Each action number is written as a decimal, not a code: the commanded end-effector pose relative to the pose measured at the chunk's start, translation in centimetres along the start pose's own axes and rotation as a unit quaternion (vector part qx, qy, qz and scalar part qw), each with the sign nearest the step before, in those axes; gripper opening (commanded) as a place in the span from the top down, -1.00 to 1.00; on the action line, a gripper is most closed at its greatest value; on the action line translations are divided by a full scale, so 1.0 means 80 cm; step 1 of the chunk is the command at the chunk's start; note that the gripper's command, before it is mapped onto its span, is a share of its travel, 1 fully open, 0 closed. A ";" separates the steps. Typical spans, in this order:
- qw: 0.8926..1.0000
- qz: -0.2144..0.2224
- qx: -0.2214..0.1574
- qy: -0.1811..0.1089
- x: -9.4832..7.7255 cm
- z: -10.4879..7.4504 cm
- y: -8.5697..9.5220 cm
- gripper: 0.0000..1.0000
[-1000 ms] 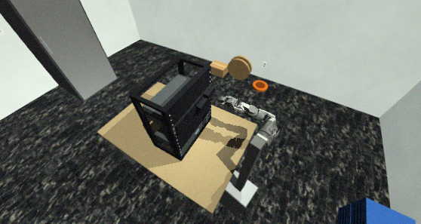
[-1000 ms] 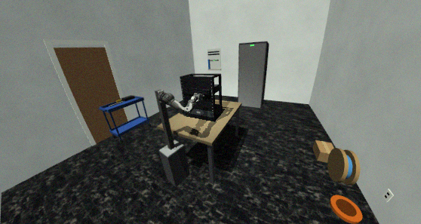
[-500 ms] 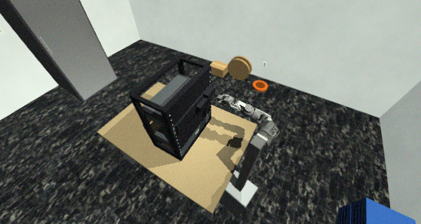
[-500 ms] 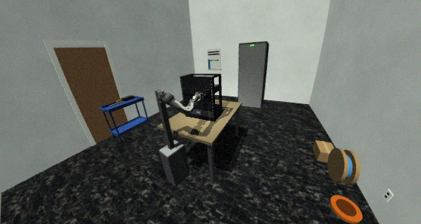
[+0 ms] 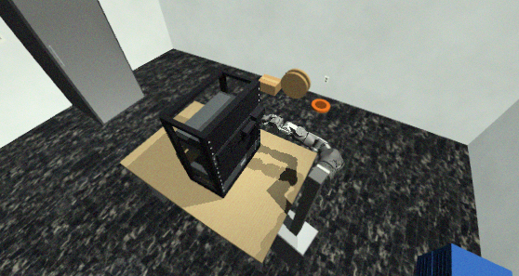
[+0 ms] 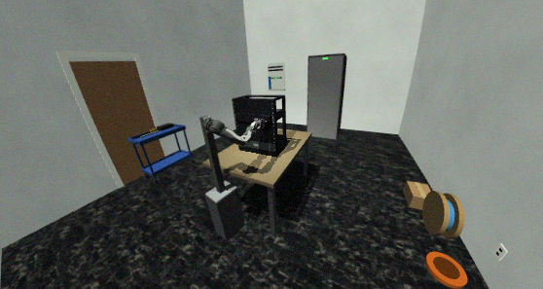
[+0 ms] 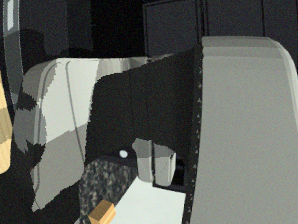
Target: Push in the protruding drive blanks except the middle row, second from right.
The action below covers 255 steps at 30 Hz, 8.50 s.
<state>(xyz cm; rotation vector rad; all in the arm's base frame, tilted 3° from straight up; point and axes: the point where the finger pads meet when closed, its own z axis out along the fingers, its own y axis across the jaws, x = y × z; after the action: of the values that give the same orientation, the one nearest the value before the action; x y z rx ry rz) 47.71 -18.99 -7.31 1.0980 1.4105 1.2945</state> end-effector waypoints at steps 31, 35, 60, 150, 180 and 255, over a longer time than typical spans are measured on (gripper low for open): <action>1.000 -0.002 -0.007 0.003 0.005 0.001 0.012 1.00; 1.000 -0.002 -0.007 0.003 0.005 0.001 0.012 1.00; 1.000 -0.001 -0.005 0.002 0.005 0.027 0.010 1.00; 1.000 -0.001 -0.006 0.002 0.011 0.047 0.019 1.00; 1.000 -0.001 -0.006 0.002 0.013 0.051 0.021 1.00; 1.000 -0.001 -0.005 0.002 0.018 0.061 0.028 1.00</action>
<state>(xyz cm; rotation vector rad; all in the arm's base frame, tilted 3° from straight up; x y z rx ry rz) 51.95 -17.97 -7.13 1.1351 1.4269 1.2457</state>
